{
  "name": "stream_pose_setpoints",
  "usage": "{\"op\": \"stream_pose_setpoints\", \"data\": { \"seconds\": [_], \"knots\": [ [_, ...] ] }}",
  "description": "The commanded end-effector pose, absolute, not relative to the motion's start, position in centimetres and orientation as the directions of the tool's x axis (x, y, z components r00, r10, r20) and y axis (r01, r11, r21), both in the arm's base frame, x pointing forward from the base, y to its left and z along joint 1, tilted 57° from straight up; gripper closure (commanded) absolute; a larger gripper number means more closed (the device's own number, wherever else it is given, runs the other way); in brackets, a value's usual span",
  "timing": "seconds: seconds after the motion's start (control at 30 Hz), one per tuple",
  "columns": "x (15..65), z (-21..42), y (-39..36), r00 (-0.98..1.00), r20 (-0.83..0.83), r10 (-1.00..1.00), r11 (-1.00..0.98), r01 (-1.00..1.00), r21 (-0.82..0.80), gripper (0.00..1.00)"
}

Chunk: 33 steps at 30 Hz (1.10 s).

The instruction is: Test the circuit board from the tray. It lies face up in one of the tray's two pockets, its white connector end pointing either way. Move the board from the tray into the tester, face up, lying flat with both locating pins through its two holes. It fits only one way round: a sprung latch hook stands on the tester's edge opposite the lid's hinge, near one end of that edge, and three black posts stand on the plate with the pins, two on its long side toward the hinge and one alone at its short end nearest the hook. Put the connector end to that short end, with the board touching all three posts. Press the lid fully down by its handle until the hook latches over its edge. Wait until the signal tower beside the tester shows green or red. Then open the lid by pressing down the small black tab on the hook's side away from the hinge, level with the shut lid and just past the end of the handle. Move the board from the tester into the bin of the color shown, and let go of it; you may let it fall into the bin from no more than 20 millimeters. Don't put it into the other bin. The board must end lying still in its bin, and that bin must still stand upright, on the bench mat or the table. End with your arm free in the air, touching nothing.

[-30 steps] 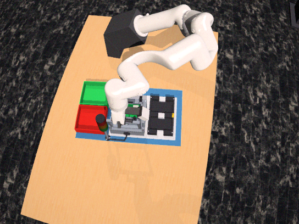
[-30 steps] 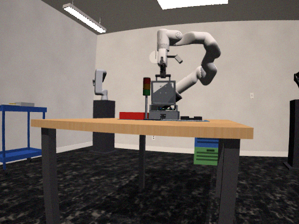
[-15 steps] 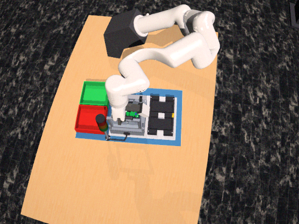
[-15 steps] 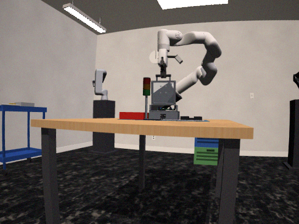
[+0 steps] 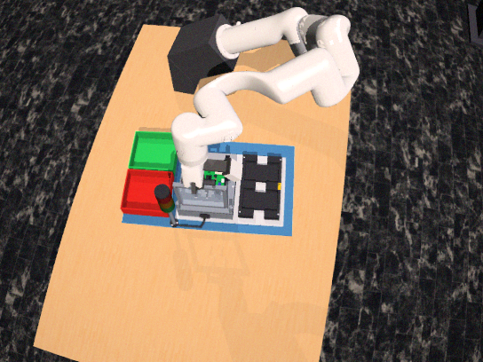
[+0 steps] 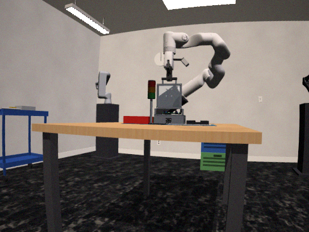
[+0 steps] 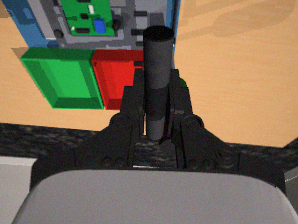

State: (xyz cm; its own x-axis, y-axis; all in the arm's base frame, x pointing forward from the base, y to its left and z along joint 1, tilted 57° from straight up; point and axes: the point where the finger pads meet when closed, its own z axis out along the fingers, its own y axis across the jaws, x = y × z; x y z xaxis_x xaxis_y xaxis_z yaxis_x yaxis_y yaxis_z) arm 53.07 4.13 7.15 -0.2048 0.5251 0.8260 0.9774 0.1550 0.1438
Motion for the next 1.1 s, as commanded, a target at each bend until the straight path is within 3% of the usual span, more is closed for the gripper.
{"op": "stream_pose_setpoints", "data": {
  "seconds": [0.0,1.07],
  "knots": [
    [52.3,7.1,3.9,-0.206,0.825,0.527,0.153,0.977,0.147,1.0],
    [44.9,5.1,4.1,-0.206,0.825,0.527,0.153,0.977,0.147,1.0]
  ]
}}
